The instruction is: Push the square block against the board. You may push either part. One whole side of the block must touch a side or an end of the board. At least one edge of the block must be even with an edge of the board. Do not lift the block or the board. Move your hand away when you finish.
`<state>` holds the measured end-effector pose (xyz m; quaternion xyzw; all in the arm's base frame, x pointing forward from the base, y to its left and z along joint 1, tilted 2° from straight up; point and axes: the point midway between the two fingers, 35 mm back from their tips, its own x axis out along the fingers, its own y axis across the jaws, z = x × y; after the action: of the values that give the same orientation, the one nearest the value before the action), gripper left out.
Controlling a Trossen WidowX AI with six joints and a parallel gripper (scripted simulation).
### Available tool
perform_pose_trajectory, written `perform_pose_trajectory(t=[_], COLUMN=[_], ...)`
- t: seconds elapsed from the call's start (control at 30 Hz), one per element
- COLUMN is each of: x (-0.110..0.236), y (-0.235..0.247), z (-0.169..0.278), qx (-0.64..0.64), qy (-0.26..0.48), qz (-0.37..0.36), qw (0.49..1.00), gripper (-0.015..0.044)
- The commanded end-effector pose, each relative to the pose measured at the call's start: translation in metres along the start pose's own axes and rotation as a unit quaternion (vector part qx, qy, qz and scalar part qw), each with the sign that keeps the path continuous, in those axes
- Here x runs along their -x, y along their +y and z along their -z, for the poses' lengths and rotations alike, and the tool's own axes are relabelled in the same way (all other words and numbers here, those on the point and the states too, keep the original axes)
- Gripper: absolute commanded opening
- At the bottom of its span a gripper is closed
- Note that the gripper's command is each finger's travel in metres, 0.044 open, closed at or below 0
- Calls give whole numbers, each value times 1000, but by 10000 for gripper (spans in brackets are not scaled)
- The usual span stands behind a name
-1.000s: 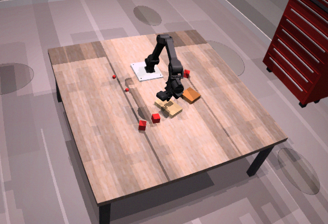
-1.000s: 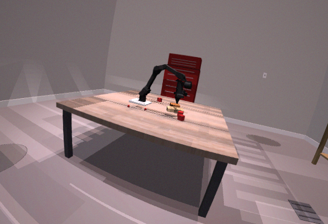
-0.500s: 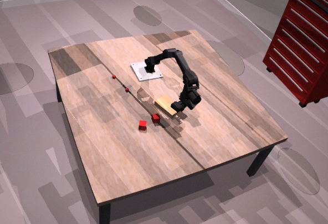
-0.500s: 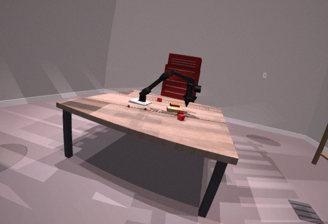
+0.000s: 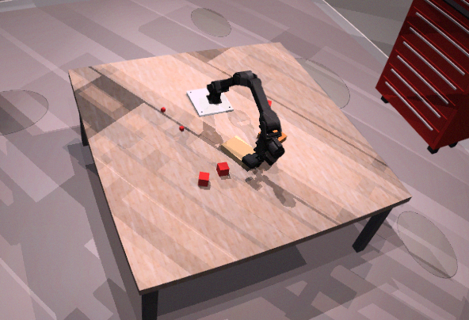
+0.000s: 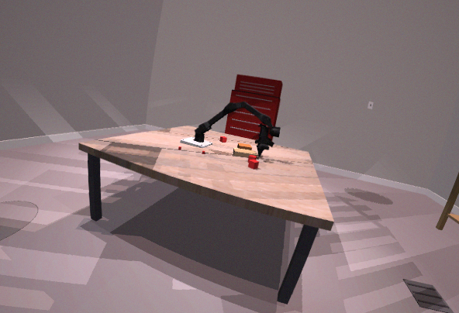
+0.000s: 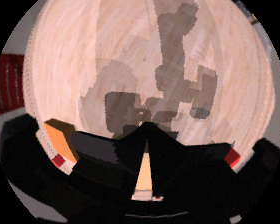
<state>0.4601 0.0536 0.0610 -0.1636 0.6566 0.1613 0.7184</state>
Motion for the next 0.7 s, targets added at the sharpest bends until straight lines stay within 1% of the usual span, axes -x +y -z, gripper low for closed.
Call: perform_pose_trajectory(t=[0.0, 0.4, 0.67], x=[-1, -2, -1], y=[0, 0, -1], z=[6, 24, 15], qx=[-2, -2, -2], qy=[1, 1, 1], qz=[-1, -1, -1], qw=[1000, 1000, 1000], gripper=[0, 0, 0])
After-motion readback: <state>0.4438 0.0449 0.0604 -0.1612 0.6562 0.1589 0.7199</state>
